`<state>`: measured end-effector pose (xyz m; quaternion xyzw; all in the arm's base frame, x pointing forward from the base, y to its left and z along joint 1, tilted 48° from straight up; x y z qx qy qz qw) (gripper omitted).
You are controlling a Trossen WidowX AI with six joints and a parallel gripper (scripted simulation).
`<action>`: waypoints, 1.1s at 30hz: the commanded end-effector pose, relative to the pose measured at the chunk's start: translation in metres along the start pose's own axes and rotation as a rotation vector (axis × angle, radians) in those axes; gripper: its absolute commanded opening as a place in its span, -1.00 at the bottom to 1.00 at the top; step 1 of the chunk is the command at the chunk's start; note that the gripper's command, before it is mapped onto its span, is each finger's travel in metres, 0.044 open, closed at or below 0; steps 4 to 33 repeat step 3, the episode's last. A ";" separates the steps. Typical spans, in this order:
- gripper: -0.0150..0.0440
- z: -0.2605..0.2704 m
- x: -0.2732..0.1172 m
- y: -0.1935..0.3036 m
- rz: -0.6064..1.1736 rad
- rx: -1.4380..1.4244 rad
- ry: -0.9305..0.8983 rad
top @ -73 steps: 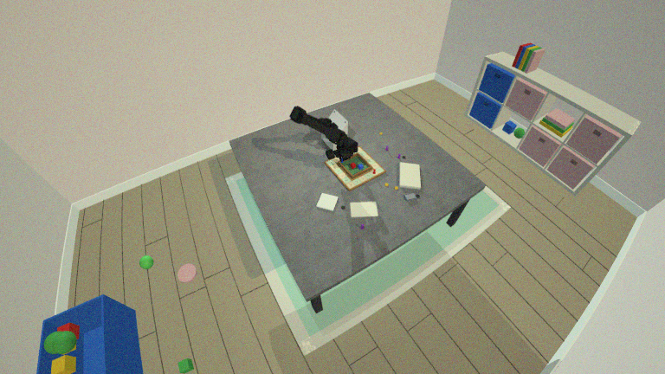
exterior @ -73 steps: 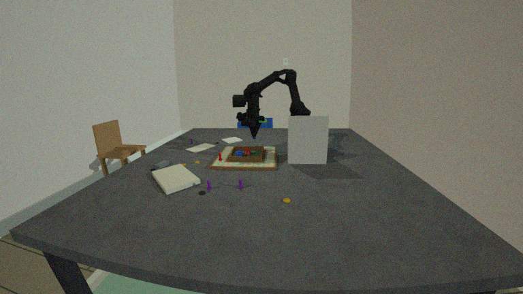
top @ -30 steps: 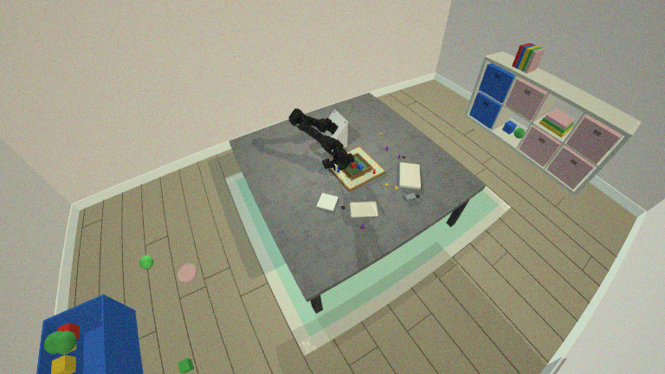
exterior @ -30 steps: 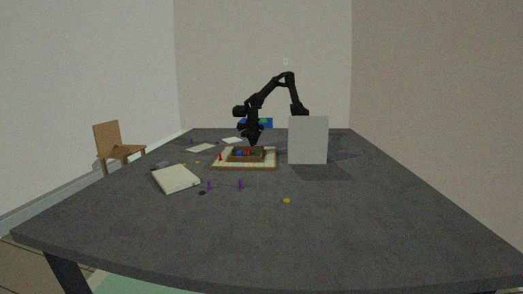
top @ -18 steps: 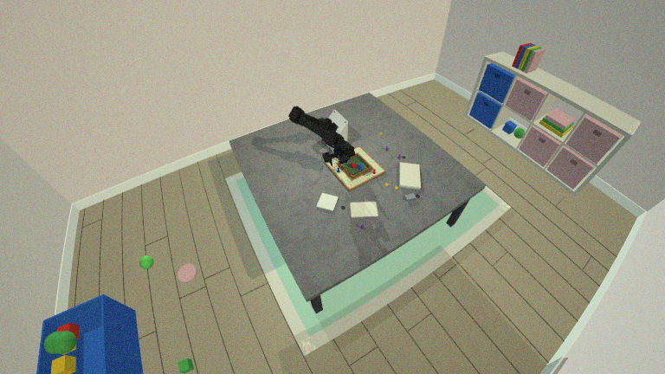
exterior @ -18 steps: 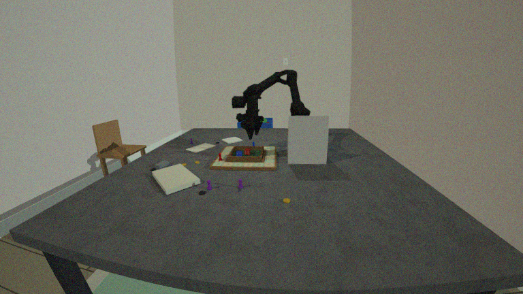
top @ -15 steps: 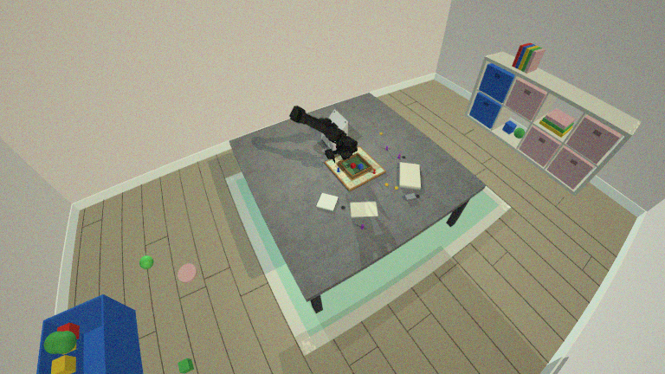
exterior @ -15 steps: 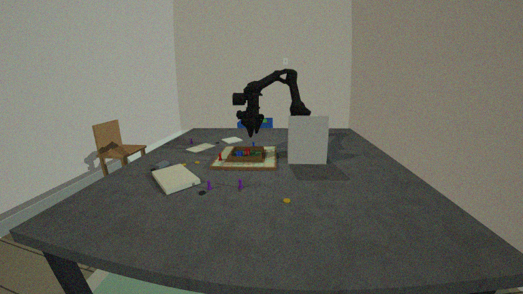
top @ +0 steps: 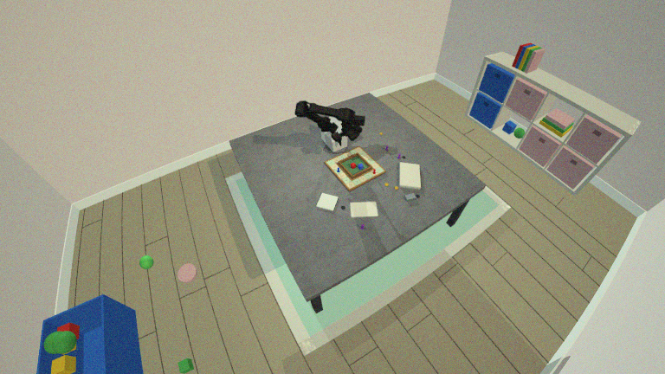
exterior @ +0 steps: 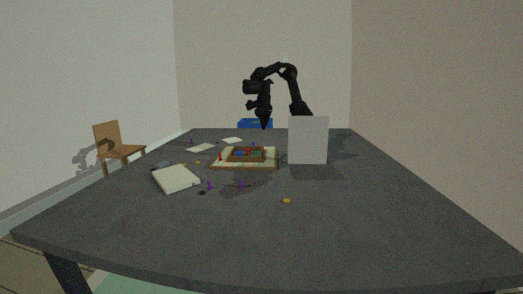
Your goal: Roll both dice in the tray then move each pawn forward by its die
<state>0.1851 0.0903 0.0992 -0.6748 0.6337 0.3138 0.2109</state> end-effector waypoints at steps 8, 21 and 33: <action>1.00 -0.001 -0.001 -0.001 -0.007 0.001 0.000; 1.00 -0.001 -0.001 -0.001 -0.007 0.001 0.000; 1.00 -0.001 -0.001 -0.001 -0.007 0.001 0.000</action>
Point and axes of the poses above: the point midway between the two fingers, 35 mm back from their tips, its own x axis out along the fingers, its own z axis across the jaws, y = z × x, the point moved 9 cm from there along -x, back along the fingers, and after that the axes turned 11 degrees about -x, right-handed, at the moved point
